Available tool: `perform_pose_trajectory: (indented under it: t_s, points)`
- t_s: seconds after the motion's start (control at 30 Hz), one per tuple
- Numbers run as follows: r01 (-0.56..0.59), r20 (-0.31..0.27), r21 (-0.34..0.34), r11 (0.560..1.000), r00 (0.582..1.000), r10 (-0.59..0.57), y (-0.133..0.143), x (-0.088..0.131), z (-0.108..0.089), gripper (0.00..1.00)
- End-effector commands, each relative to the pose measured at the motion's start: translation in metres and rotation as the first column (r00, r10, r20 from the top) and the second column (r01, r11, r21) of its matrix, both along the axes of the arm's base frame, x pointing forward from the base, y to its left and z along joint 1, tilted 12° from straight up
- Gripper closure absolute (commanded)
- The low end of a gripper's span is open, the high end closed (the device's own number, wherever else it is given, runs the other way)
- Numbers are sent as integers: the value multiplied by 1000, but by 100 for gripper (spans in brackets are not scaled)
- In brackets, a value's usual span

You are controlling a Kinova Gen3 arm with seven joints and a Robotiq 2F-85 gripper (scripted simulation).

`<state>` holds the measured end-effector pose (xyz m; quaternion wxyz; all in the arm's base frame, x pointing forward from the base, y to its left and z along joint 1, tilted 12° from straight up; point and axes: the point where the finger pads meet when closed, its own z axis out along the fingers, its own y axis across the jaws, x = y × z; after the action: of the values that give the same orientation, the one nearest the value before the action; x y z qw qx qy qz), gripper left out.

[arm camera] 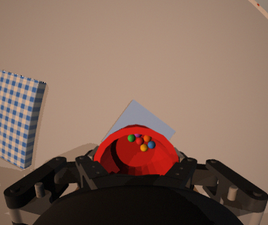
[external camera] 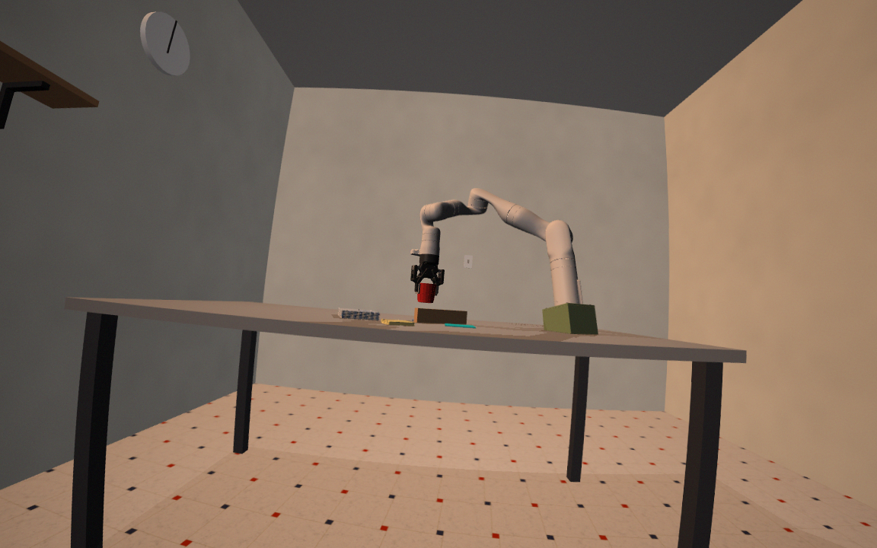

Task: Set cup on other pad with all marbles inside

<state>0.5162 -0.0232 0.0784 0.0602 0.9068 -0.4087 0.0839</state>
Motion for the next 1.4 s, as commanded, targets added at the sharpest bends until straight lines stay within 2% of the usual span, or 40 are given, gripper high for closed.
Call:
perform_pose_trajectory:
  t_s: [0.0, 0.7, 1.2, 1.37]
  points:
    - [1, -1, -2, 1000, 1000, -1, -1, 0, 4, 17]
    - [-2, -5, -3, 1000, 1000, 2, 7, -10, 1, 17]
    - [11, -3, -2, 1000, 1000, -11, 37, -38, -8, 17]
    - [15, -3, -2, 1000, 1000, -15, 53, -54, -13, 17]
